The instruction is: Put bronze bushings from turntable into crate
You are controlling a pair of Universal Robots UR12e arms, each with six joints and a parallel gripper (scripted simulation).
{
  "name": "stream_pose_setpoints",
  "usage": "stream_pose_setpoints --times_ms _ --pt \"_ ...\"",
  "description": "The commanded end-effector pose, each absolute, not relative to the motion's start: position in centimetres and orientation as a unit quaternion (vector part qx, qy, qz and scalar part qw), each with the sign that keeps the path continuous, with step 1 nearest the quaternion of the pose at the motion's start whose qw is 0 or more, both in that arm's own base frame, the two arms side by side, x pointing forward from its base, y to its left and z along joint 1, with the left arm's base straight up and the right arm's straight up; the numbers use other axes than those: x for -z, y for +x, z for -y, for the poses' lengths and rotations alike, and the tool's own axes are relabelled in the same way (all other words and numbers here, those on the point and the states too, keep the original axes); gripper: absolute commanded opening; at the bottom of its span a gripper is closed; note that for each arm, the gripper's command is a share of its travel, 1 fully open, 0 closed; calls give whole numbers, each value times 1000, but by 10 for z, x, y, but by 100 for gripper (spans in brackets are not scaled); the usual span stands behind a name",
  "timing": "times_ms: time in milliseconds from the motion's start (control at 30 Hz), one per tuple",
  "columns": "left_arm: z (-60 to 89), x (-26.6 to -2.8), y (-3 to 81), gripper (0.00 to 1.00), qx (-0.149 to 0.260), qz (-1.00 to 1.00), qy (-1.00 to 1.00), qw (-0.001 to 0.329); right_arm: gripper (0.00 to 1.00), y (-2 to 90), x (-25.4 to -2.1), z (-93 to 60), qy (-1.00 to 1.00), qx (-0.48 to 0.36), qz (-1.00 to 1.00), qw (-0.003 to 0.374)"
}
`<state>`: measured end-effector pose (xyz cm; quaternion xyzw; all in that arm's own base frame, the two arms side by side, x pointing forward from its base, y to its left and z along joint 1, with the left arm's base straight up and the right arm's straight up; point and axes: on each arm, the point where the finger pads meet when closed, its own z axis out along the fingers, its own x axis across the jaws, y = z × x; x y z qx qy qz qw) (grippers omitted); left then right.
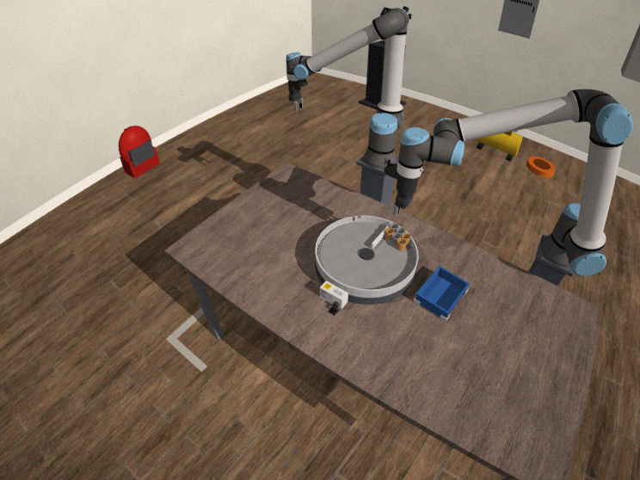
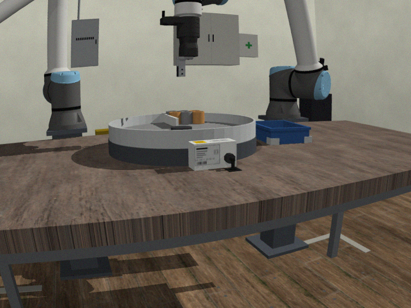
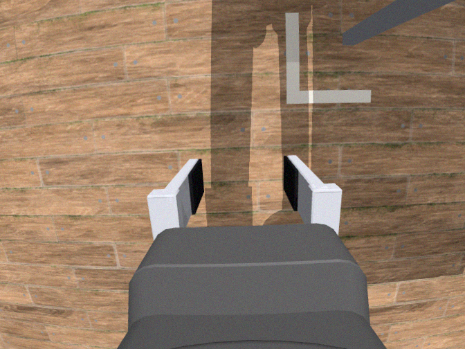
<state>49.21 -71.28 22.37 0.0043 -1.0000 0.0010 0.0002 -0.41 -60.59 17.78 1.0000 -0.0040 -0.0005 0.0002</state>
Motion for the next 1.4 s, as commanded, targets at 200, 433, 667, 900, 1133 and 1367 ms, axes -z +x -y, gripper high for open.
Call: stream_pose_setpoints --times_ms 200,433,667,900,1133,1367 --pt "726 -155 491 36 0 1000 3 1 100 -5 -177 604 1000 0 4 0" --pt "731 -137 494 36 -2 1000 4 0 100 -5 -177 604 1000 0 4 0" --pt "732 -142 495 36 -5 1000 4 -1 100 -5 -177 604 1000 0 4 0" --pt "730 -137 494 36 -2 1000 4 0 100 -5 -177 604 1000 0 4 0" --pt "730 -137 494 36 -2 1000 4 0 100 -5 -177 604 1000 0 4 0" --pt "730 -138 494 36 -2 1000 4 0 100 -5 -177 604 1000 0 4 0"
